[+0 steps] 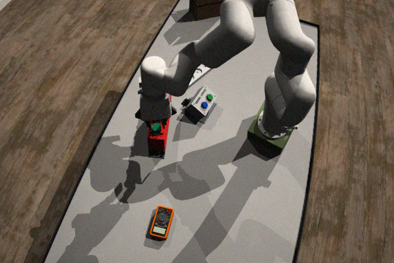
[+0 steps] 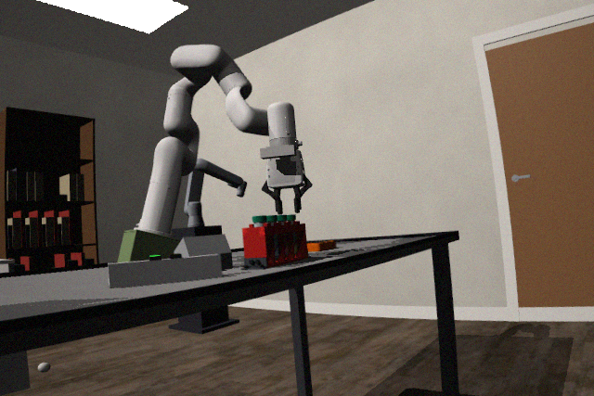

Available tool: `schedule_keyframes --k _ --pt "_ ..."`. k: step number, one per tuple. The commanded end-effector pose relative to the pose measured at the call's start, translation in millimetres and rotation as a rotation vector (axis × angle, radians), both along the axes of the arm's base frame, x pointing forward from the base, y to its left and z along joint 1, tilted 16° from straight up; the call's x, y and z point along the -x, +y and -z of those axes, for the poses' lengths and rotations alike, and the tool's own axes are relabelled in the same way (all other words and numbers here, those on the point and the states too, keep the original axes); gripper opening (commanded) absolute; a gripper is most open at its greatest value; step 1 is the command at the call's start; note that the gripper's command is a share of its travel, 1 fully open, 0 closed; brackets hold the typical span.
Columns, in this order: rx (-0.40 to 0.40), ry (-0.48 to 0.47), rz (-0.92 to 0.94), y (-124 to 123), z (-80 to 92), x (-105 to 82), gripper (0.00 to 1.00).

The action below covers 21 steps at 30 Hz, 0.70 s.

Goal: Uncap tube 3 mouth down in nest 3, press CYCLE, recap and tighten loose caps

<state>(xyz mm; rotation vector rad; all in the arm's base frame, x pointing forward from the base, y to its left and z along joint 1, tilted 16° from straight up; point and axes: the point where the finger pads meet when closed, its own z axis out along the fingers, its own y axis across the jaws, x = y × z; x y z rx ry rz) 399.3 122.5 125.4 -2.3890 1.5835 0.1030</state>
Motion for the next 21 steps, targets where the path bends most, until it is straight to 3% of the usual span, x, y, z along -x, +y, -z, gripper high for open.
schedule_keyframes --k 1,21 --pt "-0.003 -0.005 0.001 1.8 4.0 -2.6 0.46" --pt "-0.003 -0.005 0.001 3.4 10.3 -3.1 0.46"
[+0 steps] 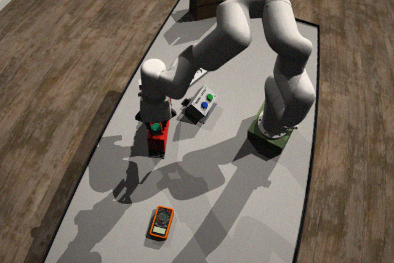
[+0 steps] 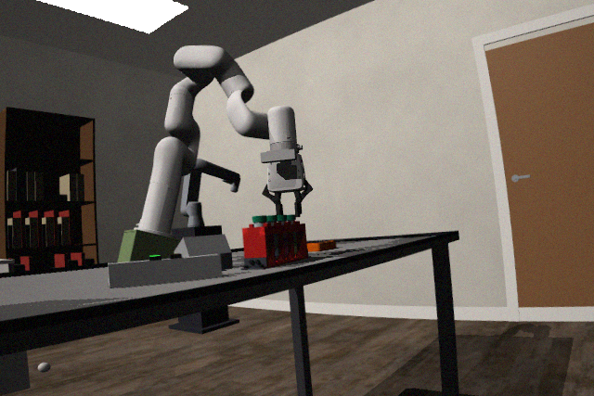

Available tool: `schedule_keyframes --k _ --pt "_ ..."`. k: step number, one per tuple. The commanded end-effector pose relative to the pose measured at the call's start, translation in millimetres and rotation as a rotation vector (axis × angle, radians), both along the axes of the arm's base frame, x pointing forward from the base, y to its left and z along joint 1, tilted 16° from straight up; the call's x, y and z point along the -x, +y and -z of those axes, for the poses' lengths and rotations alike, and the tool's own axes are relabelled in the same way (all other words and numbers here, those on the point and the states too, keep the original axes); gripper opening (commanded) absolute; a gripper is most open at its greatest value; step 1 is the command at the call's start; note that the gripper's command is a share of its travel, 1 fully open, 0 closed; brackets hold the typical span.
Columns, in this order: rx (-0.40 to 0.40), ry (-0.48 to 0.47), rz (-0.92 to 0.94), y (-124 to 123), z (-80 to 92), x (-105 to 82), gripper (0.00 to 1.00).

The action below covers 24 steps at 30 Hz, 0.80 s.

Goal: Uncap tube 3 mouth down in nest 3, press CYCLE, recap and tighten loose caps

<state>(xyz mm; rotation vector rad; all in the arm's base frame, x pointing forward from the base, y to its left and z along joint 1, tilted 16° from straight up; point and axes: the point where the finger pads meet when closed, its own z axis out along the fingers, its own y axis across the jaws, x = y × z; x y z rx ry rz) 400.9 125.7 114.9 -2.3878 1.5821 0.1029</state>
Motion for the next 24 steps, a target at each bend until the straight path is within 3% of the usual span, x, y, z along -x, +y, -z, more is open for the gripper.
schedule_keyframes --k 1,12,13,24 --pt "-0.001 -0.004 0.001 0.4 0.3 -1.6 0.46" --pt "-0.001 -0.004 0.001 1.2 3.2 -1.8 0.46" --pt "-0.001 -0.004 0.001 1.2 3.2 -1.8 0.00" --pt "-0.001 -0.004 0.001 1.2 3.2 -1.8 0.00"
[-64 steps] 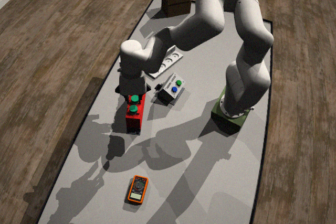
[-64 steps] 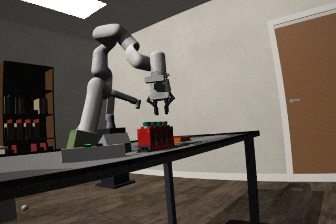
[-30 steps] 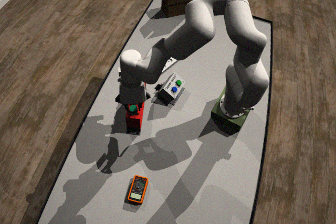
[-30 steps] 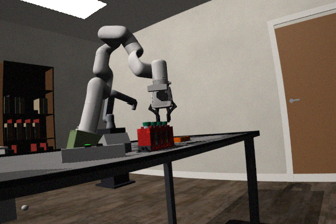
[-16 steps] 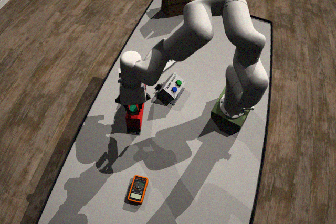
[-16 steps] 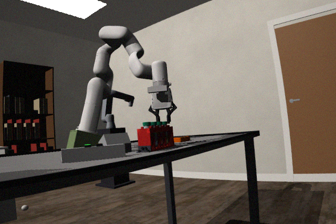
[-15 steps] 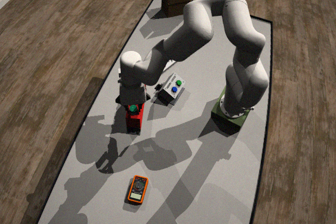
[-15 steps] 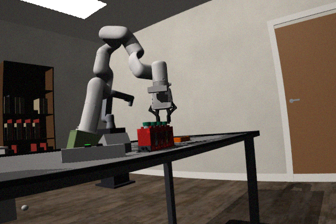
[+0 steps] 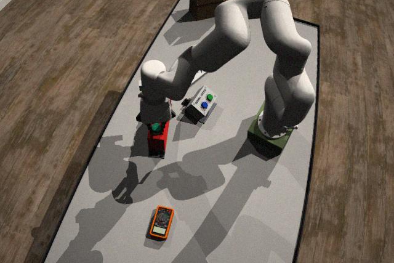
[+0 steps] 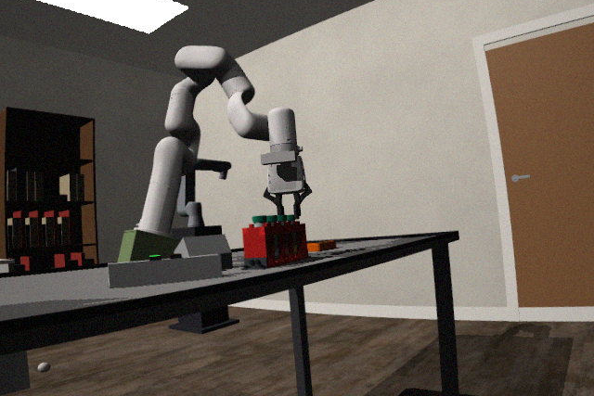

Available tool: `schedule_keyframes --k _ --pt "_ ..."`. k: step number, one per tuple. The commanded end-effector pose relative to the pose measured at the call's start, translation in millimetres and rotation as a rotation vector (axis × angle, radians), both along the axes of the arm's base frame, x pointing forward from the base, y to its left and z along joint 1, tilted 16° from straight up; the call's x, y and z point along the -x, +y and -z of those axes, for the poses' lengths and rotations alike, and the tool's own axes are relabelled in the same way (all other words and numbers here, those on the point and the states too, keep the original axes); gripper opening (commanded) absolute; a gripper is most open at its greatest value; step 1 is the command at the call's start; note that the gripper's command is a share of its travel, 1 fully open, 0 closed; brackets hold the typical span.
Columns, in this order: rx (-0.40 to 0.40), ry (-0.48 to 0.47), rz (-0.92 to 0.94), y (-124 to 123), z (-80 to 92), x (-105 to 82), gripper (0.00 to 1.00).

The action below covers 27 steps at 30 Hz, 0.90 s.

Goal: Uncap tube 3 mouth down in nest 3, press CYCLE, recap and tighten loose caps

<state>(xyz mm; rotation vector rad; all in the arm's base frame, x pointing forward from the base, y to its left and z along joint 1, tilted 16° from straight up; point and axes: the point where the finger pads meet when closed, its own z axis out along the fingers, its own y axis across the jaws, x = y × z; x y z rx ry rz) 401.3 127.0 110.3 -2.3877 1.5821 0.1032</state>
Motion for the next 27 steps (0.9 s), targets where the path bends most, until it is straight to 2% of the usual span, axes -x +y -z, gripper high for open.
schedule_keyframes --k 1,27 --pt "-0.001 -0.004 0.001 -0.1 -1.3 -1.4 0.00" --pt "-0.042 0.113 0.423 -0.1 -1.3 -1.5 0.00"
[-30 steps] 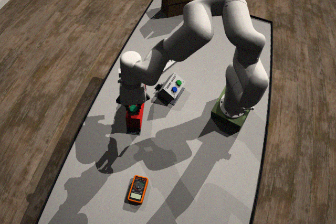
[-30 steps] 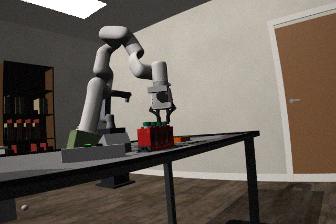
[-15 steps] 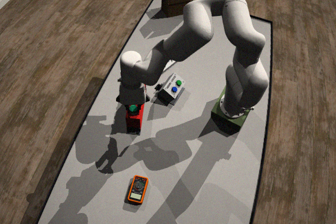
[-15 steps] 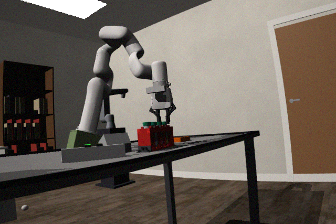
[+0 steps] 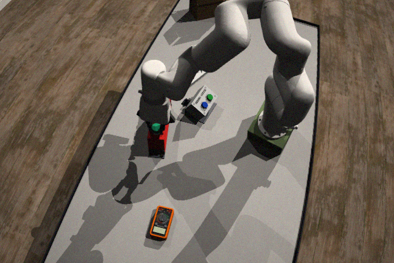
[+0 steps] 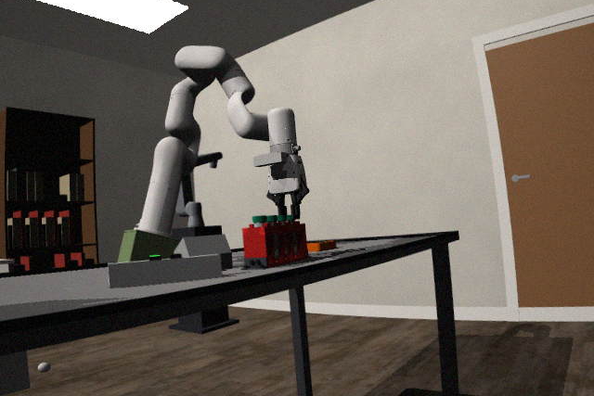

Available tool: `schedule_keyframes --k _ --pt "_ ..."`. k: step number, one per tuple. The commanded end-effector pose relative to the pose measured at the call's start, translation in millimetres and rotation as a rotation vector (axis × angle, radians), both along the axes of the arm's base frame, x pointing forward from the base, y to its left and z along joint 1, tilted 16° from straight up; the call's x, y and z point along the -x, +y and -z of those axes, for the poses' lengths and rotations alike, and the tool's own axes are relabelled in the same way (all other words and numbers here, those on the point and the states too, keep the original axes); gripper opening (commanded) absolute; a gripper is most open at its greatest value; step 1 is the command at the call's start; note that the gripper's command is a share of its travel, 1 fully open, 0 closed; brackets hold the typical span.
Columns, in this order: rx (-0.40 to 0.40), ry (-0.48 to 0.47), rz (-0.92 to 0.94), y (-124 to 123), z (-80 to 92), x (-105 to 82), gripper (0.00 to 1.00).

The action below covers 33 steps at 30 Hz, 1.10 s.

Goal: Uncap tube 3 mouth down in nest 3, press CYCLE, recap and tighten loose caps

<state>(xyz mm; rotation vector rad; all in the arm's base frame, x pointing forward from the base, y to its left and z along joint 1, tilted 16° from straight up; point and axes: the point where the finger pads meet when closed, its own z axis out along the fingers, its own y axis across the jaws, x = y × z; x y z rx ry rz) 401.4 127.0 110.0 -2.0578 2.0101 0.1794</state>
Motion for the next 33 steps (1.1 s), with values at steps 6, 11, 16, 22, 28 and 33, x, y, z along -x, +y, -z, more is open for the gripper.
schedule_keyframes --k 6,11,16,22,28,33 --pt "-0.008 0.026 0.108 -0.1 -1.7 -1.4 0.46" --pt "-0.008 0.026 0.108 -0.1 -1.6 -1.4 0.46" --pt "-0.008 0.026 0.108 -0.1 -1.7 -1.4 0.46" --pt "-0.008 0.026 0.108 -3.3 -13.2 -0.3 0.46" --pt "-0.008 0.026 0.108 -6.5 -24.7 0.8 0.46" --pt "-0.008 0.026 0.108 -10.5 -39.2 2.2 0.46"
